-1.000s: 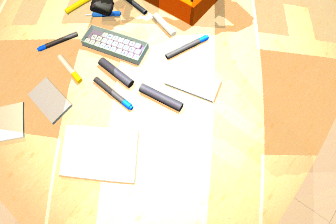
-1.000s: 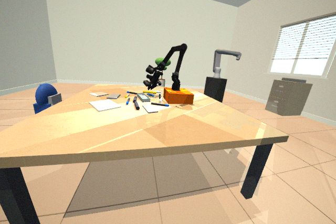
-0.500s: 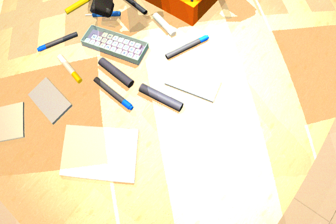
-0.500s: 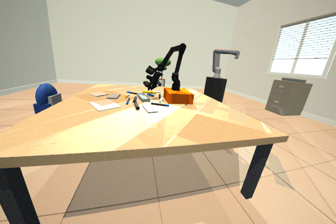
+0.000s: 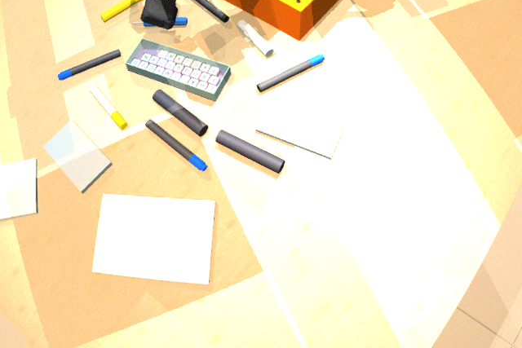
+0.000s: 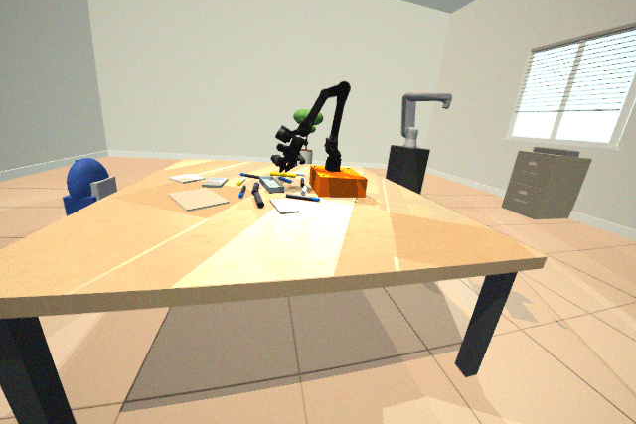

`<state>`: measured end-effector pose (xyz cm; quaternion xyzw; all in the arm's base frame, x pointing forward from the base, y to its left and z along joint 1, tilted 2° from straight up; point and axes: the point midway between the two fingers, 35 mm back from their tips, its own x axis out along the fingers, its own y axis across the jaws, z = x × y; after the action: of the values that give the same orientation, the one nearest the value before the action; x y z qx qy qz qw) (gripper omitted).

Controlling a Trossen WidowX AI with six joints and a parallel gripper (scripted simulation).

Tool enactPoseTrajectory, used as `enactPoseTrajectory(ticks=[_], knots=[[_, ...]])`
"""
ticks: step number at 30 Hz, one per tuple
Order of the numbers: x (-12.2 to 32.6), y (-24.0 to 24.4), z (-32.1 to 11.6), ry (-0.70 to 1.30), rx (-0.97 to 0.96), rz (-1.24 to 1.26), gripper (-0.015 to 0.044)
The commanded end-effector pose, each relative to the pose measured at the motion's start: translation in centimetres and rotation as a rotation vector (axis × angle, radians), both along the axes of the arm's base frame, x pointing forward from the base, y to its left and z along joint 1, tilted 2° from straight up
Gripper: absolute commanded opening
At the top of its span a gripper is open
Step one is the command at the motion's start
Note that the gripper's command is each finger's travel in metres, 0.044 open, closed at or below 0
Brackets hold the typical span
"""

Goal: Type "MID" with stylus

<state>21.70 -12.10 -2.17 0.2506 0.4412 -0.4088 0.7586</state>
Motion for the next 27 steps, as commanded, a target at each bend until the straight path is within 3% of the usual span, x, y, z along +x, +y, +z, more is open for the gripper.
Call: enactPoseTrajectory(ticks=[1,27], knots=[[-0.2,0.0,-0.4,0.010,0.001,-0.003,0.0150],[-0.2,0.0,-1.6,0.010,0.002,-0.003,0.0150]])
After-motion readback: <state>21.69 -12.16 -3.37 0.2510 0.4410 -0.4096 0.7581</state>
